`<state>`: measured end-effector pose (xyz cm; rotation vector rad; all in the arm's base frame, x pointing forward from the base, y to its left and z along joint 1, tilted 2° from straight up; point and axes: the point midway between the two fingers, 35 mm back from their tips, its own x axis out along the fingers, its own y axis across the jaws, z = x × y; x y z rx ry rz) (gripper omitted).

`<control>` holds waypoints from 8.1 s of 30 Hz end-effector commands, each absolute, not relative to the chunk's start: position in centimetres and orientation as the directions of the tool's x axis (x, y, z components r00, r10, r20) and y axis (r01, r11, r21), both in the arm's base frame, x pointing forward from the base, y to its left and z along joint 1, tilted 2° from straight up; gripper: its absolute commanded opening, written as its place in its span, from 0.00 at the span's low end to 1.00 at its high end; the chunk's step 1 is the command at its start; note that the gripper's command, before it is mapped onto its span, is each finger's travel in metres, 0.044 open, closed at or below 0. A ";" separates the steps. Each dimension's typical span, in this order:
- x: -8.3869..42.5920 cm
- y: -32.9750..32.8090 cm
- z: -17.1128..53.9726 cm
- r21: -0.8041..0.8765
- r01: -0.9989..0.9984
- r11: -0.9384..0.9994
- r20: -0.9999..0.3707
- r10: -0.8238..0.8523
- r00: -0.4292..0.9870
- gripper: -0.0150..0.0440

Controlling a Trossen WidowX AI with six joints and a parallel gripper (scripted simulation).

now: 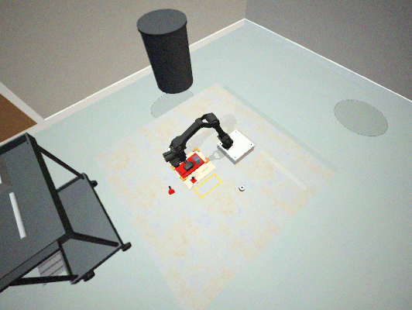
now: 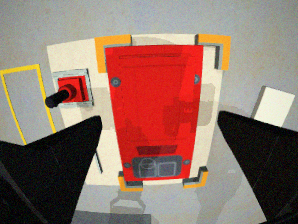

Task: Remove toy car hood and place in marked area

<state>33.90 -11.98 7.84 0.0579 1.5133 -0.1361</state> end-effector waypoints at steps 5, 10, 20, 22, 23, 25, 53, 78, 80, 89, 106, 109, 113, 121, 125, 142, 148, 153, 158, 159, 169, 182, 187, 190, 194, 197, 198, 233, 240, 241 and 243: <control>33.7 -12.0 6.9 -0.042 0.123 0.992 -0.998 -0.047 0.044 1.00; 33.7 -12.0 6.4 -0.042 0.123 0.992 -0.998 -0.047 0.044 1.00; 33.7 -12.2 5.5 -0.042 0.123 0.992 -0.998 -0.047 0.044 1.00; 33.7 -12.2 5.4 -0.042 0.123 0.992 -0.998 -0.048 0.044 1.00; 33.6 -12.2 5.3 -0.042 0.123 0.992 -0.998 -0.048 0.044 1.00; 33.6 -12.2 5.1 -0.042 0.123 0.992 -0.998 -0.048 0.044 1.00; 33.6 -12.3 3.6 -0.042 0.122 0.992 -0.998 -0.048 0.043 1.00; 33.6 -12.3 2.4 -0.042 0.122 0.992 -0.998 -0.048 0.043 1.00; 33.6 -12.3 2.3 -0.042 0.122 0.992 -0.998 -0.048 0.043 1.00; 33.8 -12.4 2.6 -0.046 0.125 0.991 -0.997 -0.053 0.048 0.80; 33.8 -12.4 3.2 -0.046 0.125 0.991 -0.997 -0.052 0.048 0.25; 33.7 -12.4 3.4 -0.046 0.125 0.991 -0.997 -0.052 0.048 0.25; 33.7 -12.4 3.7 -0.046 0.125 0.991 -0.998 -0.052 0.048 0.25; 33.7 -12.3 4.2 -0.045 0.125 0.991 -0.998 -0.052 0.048 0.25; 33.7 -12.3 4.5 -0.045 0.125 0.991 -0.998 -0.052 0.048 0.25; 33.6 -12.3 5.5 -0.045 0.125 0.991 -0.998 -0.051 0.047 0.25; 33.6 -12.2 7.3 -0.045 0.125 0.991 -0.998 -0.051 0.047 0.25; 33.5 -12.1 9.7 -0.045 0.125 0.991 -0.998 -0.051 0.047 0.25; 33.5 -11.2 8.9 -0.041 0.122 0.992 -0.998 -0.045 0.034 0.25; 33.6 -10.7 8.9 -0.041 0.123 0.992 -0.998 -0.045 0.034 0.25; 34.3 -5.1 8.9 -0.037 0.123 0.992 -0.998 -0.042 0.037 0.25; 33.9 2.0 8.9 -0.033 0.124 0.992 -0.998 -0.038 0.042 0.25; 33.3 4.7 8.9 -0.031 0.125 0.992 -0.998 -0.037 0.043 0.25; 32.9 6.2 8.9 -0.030 0.125 0.992 -0.998 -0.036 0.044 0.25; 32.2 8.3 8.9 -0.029 0.125 0.992 -0.998 -0.035 0.046 0.25; 31.9 9.0 8.9 -0.028 0.125 0.992 -0.998 -0.034 0.046 0.25; 31.9 9.0 8.9 -0.028 0.125 0.992 -0.998 -0.034 0.046 0.25; 32.2 9.0 5.8 -0.028 0.125 0.992 -0.998 -0.034 0.046 0.25; 32.3 9.0 5.2 -0.028 0.125 0.992 -0.998 -0.034 0.046 0.25; 32.3 9.0 5.1 -0.028 0.125 0.992 -0.998 -0.034 0.046 0.25; 32.3 9.0 4.9 -0.028 0.125 0.992 -0.998 -0.034 0.046 0.25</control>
